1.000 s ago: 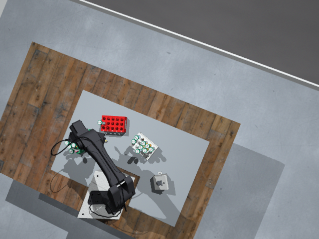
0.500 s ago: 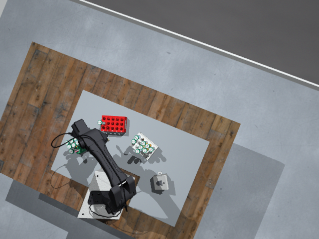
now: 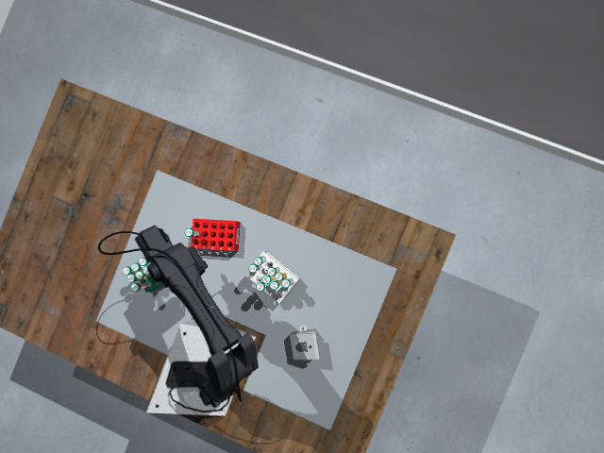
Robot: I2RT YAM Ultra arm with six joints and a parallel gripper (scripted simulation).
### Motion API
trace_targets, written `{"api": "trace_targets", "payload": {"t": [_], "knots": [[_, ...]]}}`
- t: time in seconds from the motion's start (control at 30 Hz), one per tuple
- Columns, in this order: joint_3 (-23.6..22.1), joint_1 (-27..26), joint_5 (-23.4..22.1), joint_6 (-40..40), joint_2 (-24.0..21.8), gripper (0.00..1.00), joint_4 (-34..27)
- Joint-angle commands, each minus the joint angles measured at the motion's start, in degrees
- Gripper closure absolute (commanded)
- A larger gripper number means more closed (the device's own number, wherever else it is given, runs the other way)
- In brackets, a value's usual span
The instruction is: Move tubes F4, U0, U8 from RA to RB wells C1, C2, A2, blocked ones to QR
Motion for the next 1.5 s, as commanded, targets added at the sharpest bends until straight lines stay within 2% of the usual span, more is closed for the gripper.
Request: {"api": "trace_targets", "payload": {"t": [0.0,0.27,0.33,0.83,0.9,1.4,1.47], "knots": [[1.6,1.3,-0.3,9.5,-1.3,1.0,-0.6],[1.6,1.3,-0.3,24.6,-1.4,1.0,-0.6],[1.6,1.3,-0.3,24.6,-1.4,1.0,-0.6],[1.6,1.3,-0.3,53.3,-1.4,1.0,-0.6],[1.6,1.3,-0.3,53.3,-1.4,1.0,-0.6],[1.5,1.3,-0.2,81.9,-1.4,1.0,-0.5],[1.5,1.3,-0.2,81.9,-1.4,1.0,-0.5]]}}
